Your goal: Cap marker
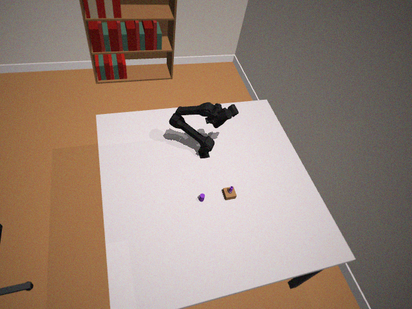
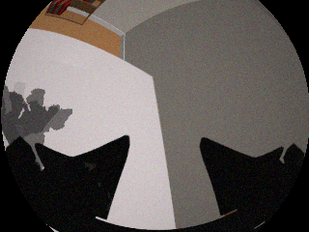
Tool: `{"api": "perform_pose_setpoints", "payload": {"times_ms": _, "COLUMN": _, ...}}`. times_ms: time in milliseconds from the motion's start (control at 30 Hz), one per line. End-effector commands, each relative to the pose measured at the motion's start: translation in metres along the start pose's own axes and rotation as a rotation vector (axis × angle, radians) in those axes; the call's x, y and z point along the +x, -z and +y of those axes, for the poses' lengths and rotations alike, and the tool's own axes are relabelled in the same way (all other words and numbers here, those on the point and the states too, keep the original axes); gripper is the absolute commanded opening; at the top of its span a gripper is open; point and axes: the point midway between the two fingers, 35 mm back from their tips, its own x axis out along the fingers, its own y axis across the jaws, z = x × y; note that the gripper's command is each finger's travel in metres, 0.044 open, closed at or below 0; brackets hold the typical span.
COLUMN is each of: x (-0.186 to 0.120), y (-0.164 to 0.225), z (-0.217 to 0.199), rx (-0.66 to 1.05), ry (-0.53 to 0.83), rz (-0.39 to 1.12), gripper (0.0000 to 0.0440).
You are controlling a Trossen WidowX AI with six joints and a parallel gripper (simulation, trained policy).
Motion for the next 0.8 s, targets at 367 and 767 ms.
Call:
{"api": "perform_pose_setpoints", "payload": {"times_ms": 367, "x": -0.001, "y": 0.024, "z": -0.01, "rx": 0.043, "ry": -0.028, "rz": 0.093, "gripper": 0.0328}}
{"api": "perform_pose_setpoints", "payload": {"times_ms": 767, "x": -0.005, "y": 0.047, "z": -0.016, "rx": 0.088, "ry": -0.052, "rz": 0.168, "gripper": 0.0329}}
